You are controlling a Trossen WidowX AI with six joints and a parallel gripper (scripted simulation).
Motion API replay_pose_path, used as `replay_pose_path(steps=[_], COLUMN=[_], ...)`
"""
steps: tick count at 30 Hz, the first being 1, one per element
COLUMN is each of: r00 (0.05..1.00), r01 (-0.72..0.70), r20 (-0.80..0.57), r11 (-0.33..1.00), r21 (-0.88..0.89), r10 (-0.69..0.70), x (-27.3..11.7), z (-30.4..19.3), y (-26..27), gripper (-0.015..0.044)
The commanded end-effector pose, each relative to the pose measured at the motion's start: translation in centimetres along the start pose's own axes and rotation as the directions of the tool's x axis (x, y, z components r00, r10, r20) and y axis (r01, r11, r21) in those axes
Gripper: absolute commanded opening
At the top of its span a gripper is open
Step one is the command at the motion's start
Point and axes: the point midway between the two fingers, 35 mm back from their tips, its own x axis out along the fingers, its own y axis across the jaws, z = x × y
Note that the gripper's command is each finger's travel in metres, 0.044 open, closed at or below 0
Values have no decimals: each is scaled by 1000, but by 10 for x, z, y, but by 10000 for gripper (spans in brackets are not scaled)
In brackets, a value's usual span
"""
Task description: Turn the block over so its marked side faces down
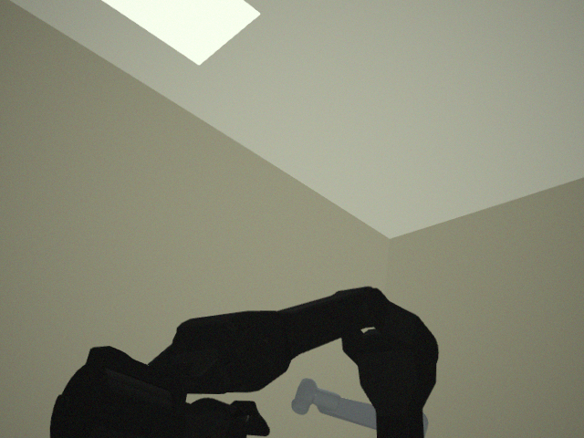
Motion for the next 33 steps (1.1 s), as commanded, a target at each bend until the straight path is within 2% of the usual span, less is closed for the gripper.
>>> replay_pose_path(steps=[1, 23, 31, 33], r00=[1000, 1000, 1000, 1000], r01=[-4, -4, -4, -4], r20=[-8, -8, -8, -8], r11=[1000, 1000, 1000, 1000], r21=[5, 5, 5, 5], r10=[4, 4, 4, 4], x=[7, 40, 40, 40], z=[0, -1, -1, -1], y=[1, 1, 1, 1], gripper=[440, 440, 230, 217])
